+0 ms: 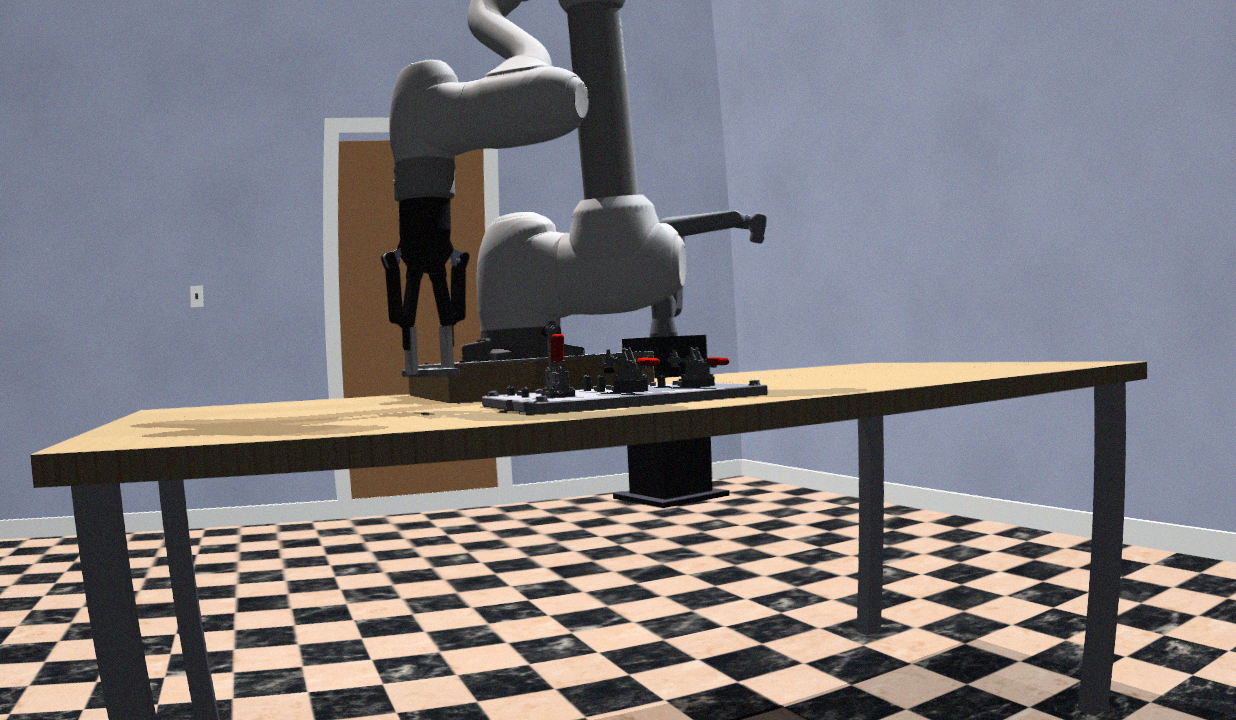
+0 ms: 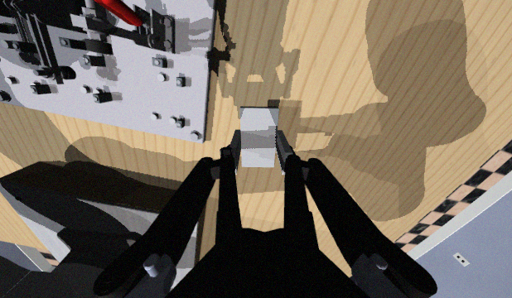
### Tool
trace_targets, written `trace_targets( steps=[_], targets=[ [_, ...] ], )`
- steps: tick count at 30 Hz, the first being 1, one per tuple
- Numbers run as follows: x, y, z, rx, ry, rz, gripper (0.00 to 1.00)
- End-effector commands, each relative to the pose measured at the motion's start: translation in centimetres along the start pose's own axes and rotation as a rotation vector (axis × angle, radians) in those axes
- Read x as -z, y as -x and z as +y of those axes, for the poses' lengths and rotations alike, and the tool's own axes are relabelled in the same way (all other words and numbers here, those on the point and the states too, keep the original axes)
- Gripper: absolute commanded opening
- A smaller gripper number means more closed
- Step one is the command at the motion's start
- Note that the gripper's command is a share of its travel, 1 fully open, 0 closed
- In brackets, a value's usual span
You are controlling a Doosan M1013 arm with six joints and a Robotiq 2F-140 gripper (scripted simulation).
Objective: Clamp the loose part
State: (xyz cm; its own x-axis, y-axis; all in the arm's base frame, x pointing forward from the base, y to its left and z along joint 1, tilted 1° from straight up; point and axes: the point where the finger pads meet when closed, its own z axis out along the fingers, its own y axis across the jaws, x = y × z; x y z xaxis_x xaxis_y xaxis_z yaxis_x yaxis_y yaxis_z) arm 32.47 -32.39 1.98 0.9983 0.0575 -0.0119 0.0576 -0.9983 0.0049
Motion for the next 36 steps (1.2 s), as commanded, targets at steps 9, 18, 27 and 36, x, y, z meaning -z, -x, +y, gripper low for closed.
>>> trace_targets(
  steps=[9, 18, 27, 36],
  targets=[
    [4.4, -0.1, 0.2, 0.002, 0.0, 0.001, 0.1],
    [6.4, -0.1, 0.2, 0.002, 0.0, 0.001, 0.1],
    [6.6, -0.1, 0.2, 0.002, 0.0, 0.001, 0.1],
    [6.6, -0.1, 0.2, 0.002, 0.0, 0.001, 0.1]
  ],
)
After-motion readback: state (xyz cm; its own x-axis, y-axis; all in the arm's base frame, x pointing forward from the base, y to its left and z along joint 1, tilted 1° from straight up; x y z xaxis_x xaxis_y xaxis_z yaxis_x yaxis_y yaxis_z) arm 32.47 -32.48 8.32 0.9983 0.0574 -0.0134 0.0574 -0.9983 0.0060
